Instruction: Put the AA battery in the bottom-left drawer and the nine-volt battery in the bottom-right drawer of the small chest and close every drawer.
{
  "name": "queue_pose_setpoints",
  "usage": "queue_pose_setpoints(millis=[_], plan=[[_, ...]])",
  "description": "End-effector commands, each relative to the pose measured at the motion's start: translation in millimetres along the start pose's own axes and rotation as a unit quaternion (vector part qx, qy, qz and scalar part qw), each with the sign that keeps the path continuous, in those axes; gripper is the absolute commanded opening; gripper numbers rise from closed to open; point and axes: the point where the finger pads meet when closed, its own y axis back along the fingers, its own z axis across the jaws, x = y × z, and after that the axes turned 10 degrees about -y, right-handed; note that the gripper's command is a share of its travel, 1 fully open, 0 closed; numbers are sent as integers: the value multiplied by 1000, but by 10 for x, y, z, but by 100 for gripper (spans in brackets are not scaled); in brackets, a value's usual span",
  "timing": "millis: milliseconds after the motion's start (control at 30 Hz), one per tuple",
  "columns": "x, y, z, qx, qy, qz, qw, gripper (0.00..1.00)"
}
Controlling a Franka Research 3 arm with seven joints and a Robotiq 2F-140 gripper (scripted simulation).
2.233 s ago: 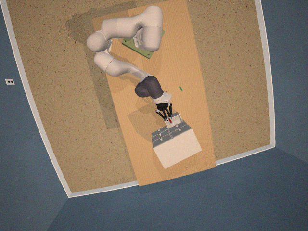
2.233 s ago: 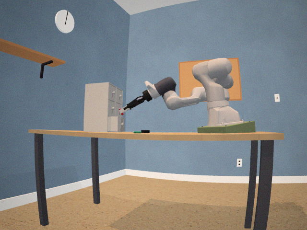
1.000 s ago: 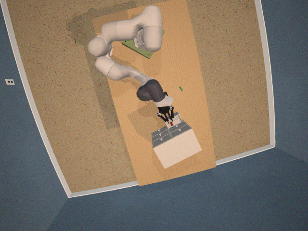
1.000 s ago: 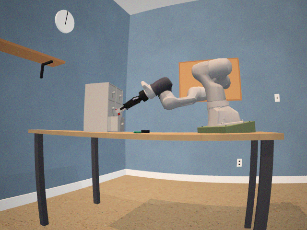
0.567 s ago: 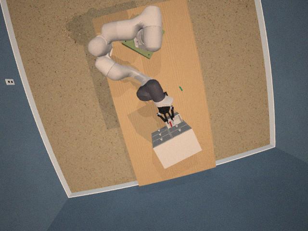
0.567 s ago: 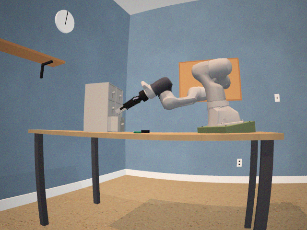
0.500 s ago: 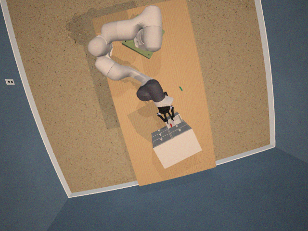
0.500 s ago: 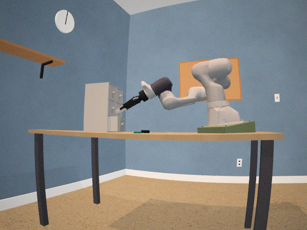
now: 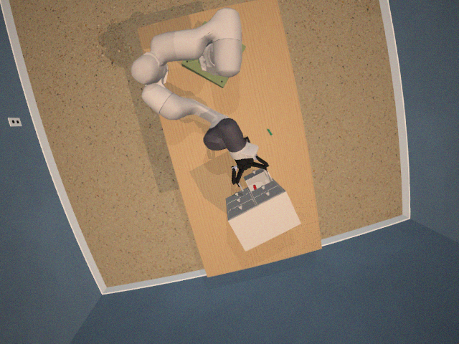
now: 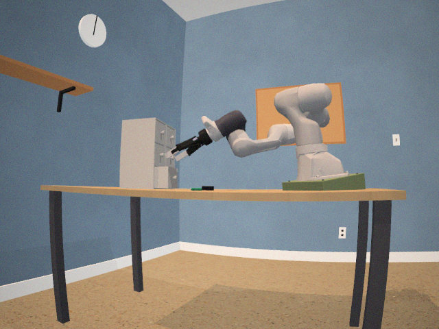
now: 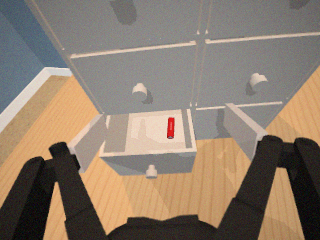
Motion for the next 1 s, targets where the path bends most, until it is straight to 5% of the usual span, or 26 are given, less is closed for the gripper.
queue_pose_setpoints(millis=[0,400,967], plan=[[5,-5,0,0,-3,0,1000,100],[-60,127,11,0,-3,0,1000,100],[-407,828,70,0,-3,0,1000,100]])
